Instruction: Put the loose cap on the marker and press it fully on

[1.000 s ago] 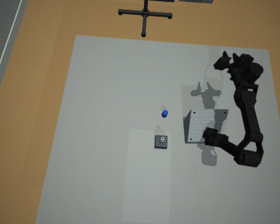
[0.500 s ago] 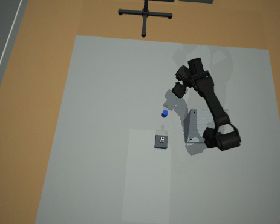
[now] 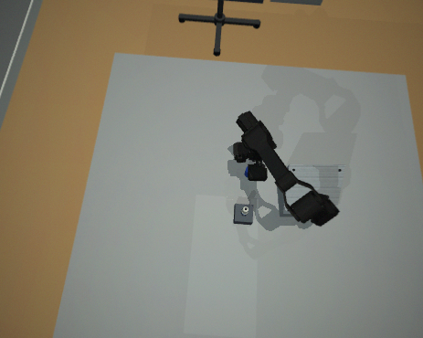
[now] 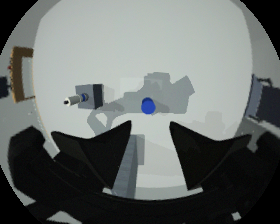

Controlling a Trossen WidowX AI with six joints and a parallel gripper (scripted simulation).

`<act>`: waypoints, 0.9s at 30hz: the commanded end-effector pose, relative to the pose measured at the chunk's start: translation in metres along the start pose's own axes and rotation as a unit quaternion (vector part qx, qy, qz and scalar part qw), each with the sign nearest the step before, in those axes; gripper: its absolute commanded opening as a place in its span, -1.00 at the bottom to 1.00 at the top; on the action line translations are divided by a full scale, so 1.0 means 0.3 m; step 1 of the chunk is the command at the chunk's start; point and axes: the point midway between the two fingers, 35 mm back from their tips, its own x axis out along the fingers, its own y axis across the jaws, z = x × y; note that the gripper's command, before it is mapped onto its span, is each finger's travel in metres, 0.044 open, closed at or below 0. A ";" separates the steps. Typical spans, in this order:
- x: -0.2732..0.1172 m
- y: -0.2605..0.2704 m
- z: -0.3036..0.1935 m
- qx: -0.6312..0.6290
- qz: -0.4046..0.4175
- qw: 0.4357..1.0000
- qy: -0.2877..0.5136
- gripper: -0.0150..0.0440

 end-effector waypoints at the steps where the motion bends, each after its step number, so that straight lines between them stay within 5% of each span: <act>1: 0.074 0.005 0.003 -0.003 0.006 1.000 0.002 0.37; 27: 0.245 0.003 0.009 -0.004 0.007 1.000 0.002 0.37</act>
